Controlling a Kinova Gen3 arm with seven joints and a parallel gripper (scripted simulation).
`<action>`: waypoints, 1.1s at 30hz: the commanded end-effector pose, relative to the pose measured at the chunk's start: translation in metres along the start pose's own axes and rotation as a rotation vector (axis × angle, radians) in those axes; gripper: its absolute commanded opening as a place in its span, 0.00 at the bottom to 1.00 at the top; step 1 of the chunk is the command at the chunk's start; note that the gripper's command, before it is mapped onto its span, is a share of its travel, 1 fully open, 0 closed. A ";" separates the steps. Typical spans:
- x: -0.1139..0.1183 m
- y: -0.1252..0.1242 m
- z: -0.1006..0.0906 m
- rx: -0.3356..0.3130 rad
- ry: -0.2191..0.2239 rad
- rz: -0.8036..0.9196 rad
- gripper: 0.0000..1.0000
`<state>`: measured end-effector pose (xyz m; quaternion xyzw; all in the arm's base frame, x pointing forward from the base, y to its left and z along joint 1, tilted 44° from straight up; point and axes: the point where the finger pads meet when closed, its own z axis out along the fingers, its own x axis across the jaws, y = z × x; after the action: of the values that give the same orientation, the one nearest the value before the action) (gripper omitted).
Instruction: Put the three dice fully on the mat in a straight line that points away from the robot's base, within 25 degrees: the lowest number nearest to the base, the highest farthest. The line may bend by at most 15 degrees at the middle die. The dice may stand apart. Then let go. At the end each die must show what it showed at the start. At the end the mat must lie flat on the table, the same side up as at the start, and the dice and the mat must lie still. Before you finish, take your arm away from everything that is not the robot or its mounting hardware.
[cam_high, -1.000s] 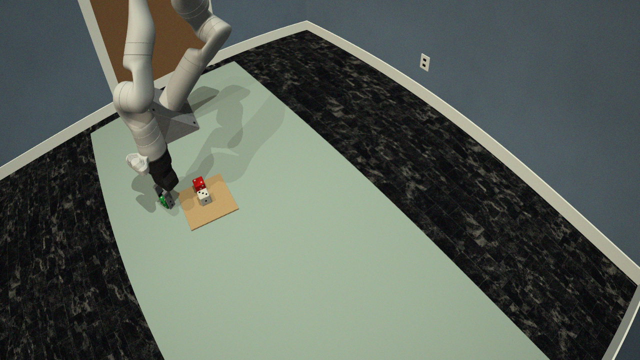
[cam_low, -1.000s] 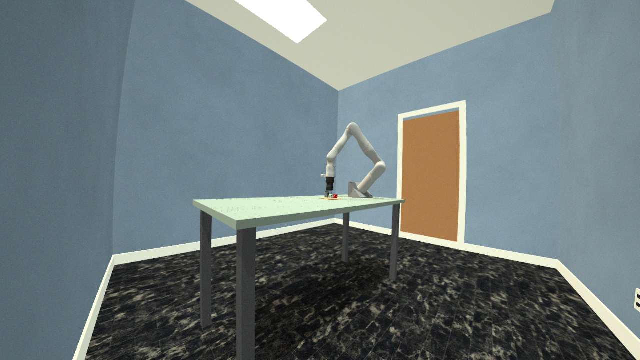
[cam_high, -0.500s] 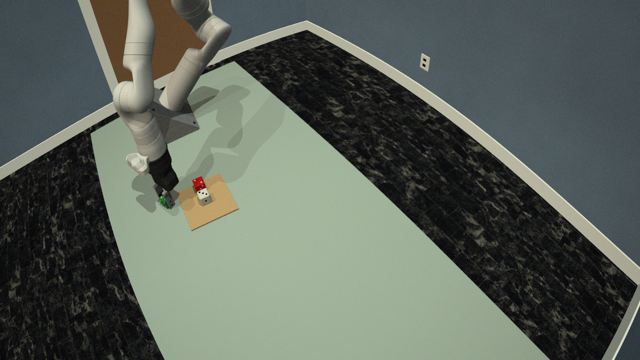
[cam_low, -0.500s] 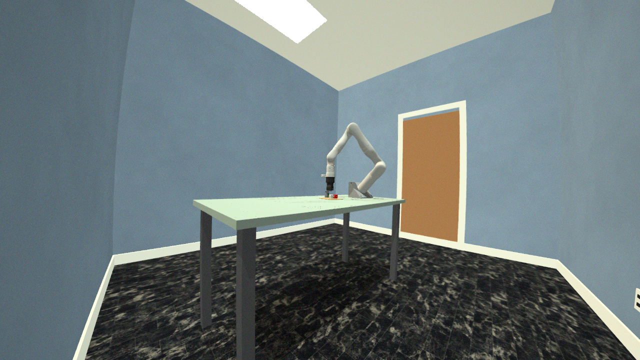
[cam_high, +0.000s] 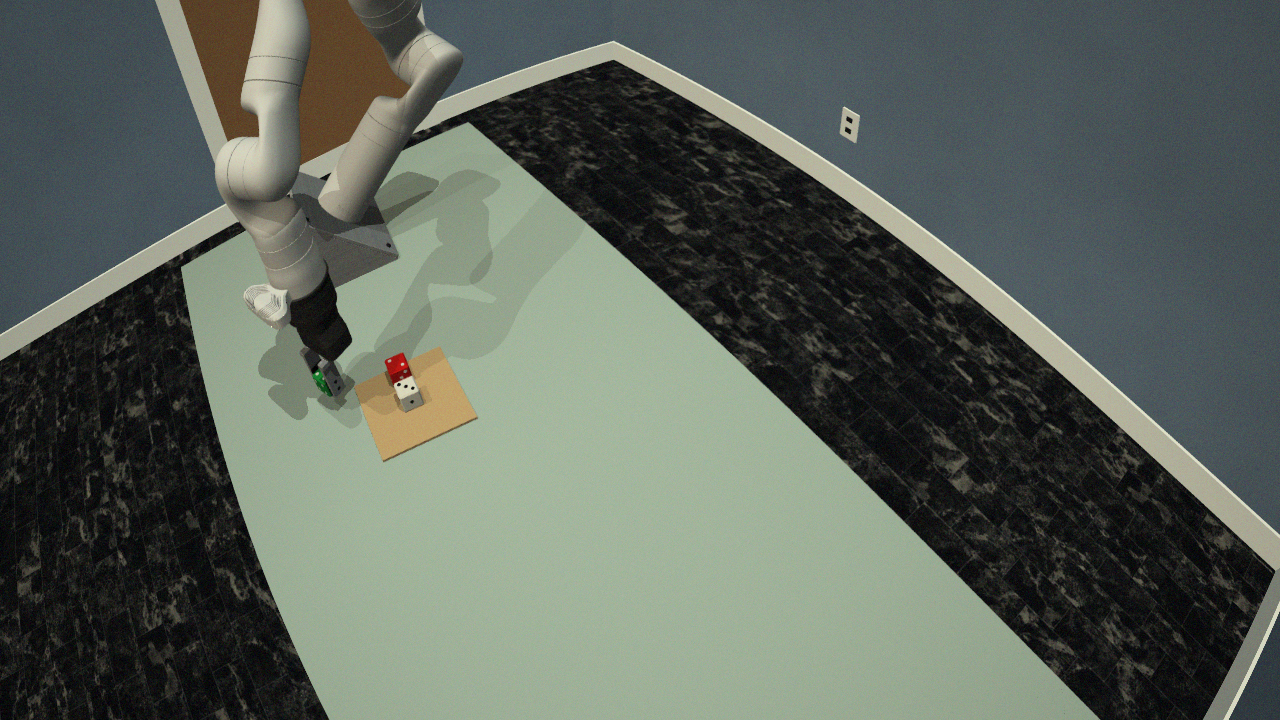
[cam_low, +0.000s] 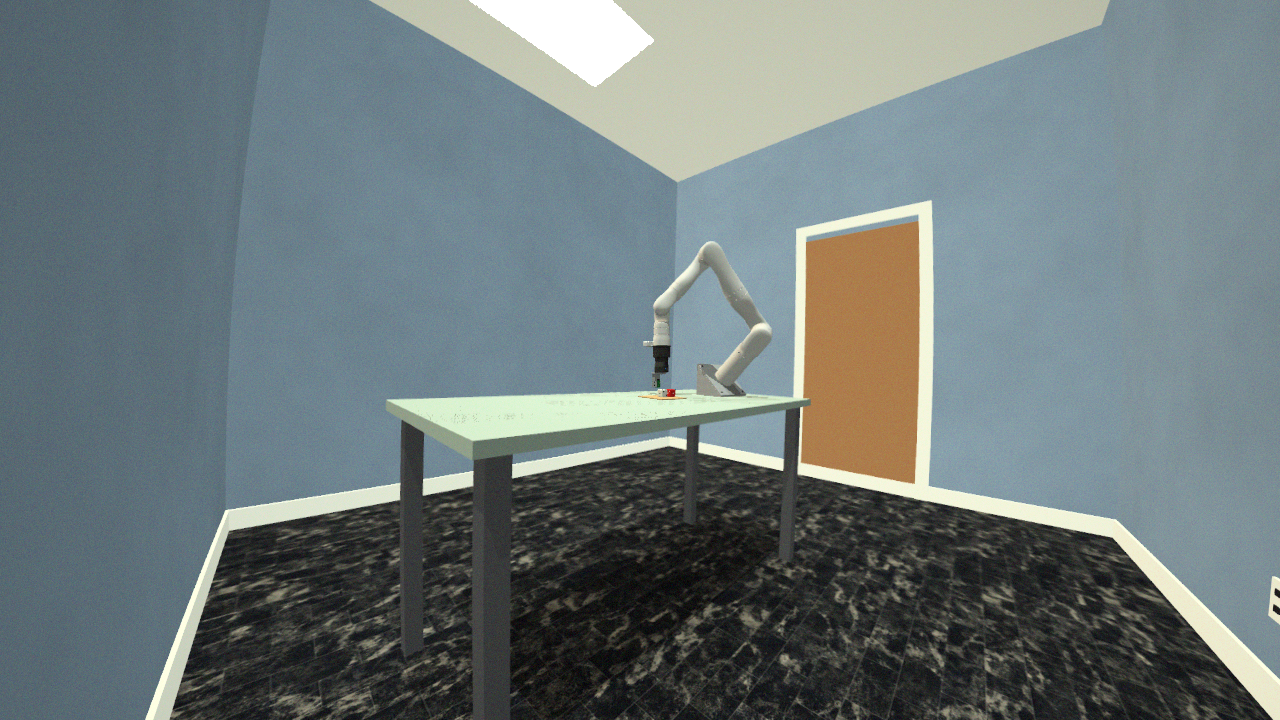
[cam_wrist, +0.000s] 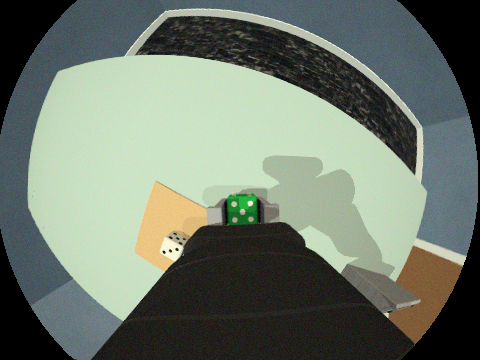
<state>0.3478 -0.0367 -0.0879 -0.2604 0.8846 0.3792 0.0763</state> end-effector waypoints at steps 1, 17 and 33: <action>-0.002 -0.007 -0.026 0.029 -0.008 0.000 0.57; -0.002 -0.006 -0.066 0.029 -0.008 0.000 0.57; -0.023 -0.001 -0.065 0.026 -0.004 -0.161 0.57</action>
<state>0.3654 -0.0781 -0.0395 -0.3107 0.8723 0.3634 0.1026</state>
